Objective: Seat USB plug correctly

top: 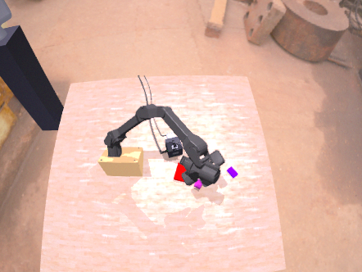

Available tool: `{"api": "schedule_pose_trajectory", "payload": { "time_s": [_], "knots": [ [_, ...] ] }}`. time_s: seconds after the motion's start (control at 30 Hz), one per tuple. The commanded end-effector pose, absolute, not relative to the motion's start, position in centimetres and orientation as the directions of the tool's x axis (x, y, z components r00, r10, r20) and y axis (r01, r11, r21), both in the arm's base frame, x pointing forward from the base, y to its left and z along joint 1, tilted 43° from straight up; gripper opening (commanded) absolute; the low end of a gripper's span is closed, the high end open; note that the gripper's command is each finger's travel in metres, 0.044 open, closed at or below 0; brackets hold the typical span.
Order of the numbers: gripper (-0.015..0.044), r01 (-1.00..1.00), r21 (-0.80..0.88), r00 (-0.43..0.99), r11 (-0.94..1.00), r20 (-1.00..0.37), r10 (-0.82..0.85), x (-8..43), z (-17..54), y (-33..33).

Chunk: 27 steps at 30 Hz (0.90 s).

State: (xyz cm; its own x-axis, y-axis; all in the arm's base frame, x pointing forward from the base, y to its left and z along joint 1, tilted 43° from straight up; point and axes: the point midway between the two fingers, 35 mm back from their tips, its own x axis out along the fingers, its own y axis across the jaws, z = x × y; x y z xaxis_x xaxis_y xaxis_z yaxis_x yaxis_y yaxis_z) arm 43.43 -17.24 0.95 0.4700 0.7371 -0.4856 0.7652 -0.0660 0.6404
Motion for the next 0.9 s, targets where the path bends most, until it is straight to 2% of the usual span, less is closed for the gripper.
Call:
{"api": "schedule_pose_trajectory", "payload": {
  "time_s": [0.0,0.23,0.5,0.87],
  "knots": [
    [0.0426,0.769,0.636,0.465,-0.064,-0.489,0.738,43.4,1.1,-17.0],
    [0.0440,0.892,0.451,0.271,0.041,-0.603,0.750,39.9,5.2,-7.6],
    [0.0440,0.962,0.213,0.040,0.170,-0.728,0.685,31.3,7.8,1.6],
    [0.0440,0.964,0.194,0.022,0.180,-0.737,0.675,30.7,7.7,2.2]
  ]
}}
